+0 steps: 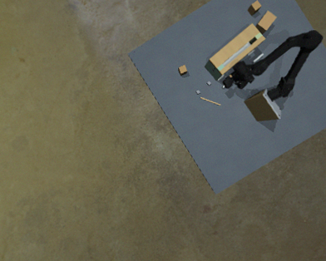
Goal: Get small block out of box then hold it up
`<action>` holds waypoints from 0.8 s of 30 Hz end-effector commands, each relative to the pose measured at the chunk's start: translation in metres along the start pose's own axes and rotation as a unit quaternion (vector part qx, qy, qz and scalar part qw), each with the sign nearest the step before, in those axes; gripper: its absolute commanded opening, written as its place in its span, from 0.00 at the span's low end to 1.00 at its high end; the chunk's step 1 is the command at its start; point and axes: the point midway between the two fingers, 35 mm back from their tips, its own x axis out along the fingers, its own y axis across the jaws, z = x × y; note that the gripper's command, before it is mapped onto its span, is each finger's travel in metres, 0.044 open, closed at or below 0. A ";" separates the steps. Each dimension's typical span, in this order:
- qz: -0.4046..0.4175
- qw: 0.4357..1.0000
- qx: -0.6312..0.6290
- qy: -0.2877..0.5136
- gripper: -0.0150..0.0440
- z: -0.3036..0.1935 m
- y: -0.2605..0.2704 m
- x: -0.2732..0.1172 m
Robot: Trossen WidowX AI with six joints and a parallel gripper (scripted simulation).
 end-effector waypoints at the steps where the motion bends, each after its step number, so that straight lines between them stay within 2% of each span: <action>1: 0.003 1.000 0.004 0.007 0.25 -0.012 0.002 -0.017; 8: -0.001 1.000 -0.002 0.008 0.25 -0.013 0.000 -0.021; 24: -0.079 0.984 -0.152 0.041 0.25 -0.017 -0.024 -0.111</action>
